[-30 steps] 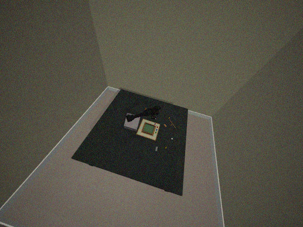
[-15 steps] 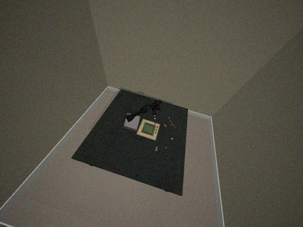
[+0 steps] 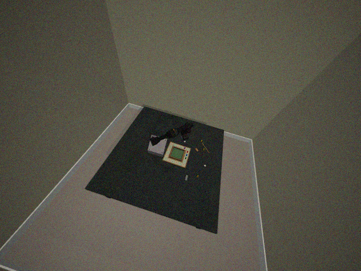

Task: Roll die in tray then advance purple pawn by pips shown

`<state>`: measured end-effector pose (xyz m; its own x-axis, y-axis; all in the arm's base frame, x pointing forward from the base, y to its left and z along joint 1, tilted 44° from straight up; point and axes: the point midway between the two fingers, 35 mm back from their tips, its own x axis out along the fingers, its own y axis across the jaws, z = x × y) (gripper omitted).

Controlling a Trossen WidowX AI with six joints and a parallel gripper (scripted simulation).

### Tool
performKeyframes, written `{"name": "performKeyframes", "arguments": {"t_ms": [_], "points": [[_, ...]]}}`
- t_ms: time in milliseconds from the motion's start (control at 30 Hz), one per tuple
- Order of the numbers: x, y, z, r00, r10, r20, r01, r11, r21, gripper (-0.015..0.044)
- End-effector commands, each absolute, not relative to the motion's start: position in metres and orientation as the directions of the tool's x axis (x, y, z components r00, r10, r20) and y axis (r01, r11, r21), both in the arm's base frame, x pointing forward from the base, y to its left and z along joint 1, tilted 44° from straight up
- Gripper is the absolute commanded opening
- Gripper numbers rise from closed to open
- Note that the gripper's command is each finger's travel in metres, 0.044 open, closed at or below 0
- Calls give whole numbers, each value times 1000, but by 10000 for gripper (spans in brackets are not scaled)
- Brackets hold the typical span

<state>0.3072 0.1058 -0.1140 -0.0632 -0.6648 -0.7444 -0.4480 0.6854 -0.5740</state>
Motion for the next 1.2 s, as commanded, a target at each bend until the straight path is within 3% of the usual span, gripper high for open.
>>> {"name": "performKeyframes", "arguments": {"t_ms": [0,600,1167], "points": [[311,91,-103,-59,-664,-745,-526,655,-542,0],[312,20,-57,-56,-665,-745,-828,448,-338,0],[290,-45,-20,-62,-683,-728,-979,185,-90,0]]}}
